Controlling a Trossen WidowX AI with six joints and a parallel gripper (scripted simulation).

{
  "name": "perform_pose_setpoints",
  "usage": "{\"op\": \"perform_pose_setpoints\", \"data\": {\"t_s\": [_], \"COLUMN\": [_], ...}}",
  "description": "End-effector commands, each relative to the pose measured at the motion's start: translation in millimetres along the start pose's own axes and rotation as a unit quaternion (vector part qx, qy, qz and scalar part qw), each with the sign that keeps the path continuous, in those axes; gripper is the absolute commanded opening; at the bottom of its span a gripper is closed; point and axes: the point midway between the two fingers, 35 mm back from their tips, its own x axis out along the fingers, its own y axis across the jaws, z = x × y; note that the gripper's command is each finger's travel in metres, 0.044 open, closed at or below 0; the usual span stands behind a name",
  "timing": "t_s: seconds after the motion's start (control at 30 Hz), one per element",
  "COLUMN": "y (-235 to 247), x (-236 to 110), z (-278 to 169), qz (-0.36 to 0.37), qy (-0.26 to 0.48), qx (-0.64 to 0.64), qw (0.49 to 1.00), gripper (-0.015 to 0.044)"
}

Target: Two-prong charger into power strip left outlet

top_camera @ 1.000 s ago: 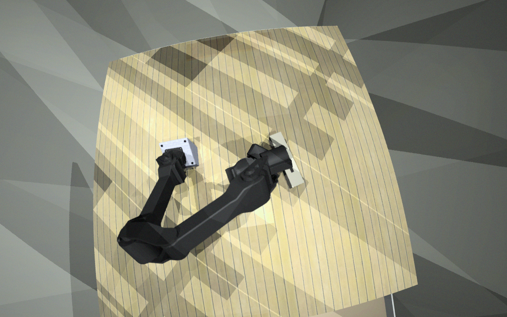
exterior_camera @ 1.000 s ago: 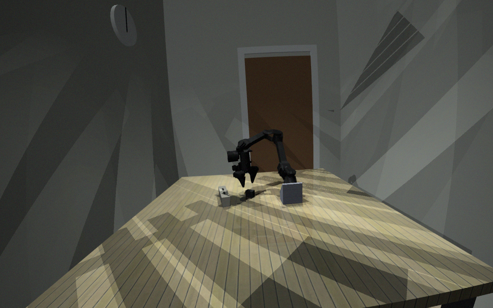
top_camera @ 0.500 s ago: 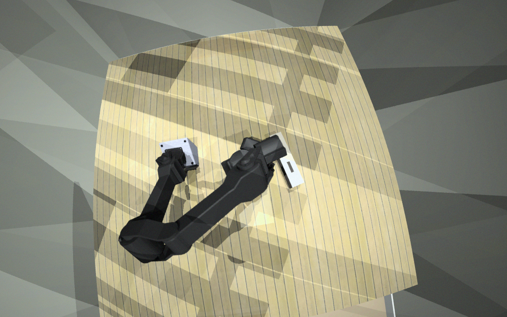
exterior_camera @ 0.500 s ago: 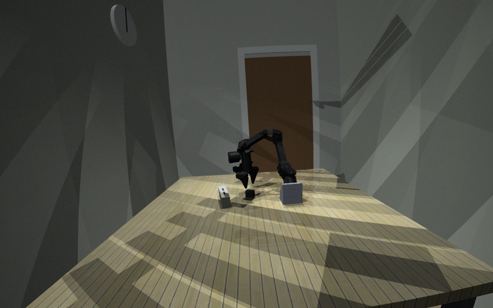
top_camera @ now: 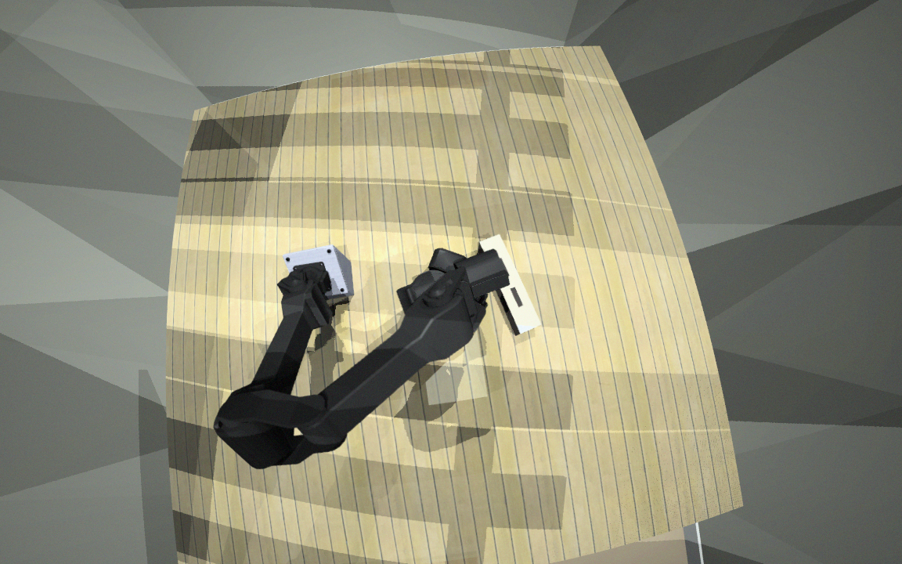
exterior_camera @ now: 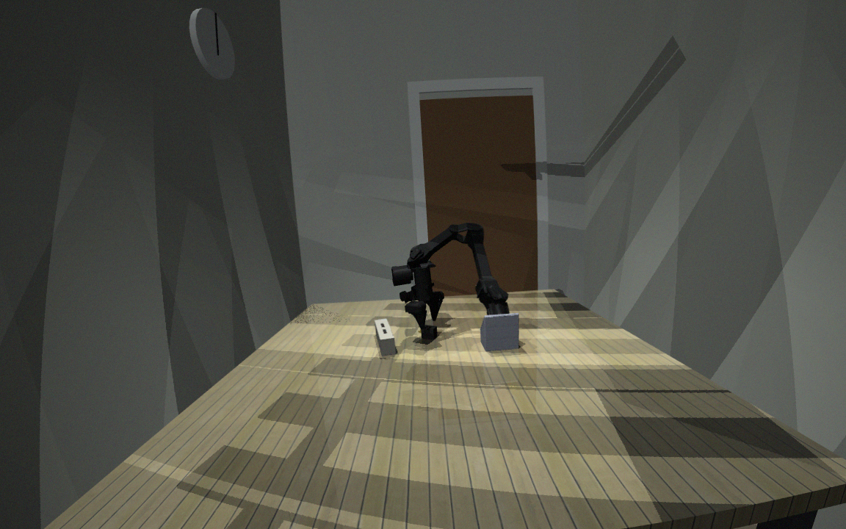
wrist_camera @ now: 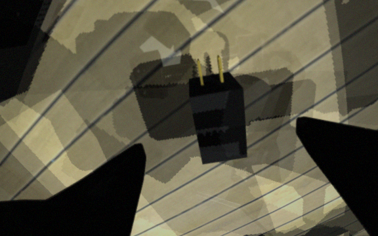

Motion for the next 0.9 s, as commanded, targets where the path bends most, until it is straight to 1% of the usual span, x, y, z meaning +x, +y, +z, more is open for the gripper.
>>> {"op": "perform_pose_setpoints", "data": {"t_s": [0.0, 0.63, 0.77, 0.87], "y": [-0.6, -2.1, -2.4, -1.8], "x": [7.7, 39.0, 41.4, 38.2], "z": [-1.1, 0.5, 0.5, 2.2], "qz": [-0.003, -0.004, -0.004, -0.002], "qy": [0.001, 0.001, 0.001, 0.000], "qx": [-0.003, -0.003, -0.003, 0.000], "qw": [1.000, 1.000, 1.000, 1.000], "gripper": [0.0440, 0.0440, 0.0440, 0.0361]}}
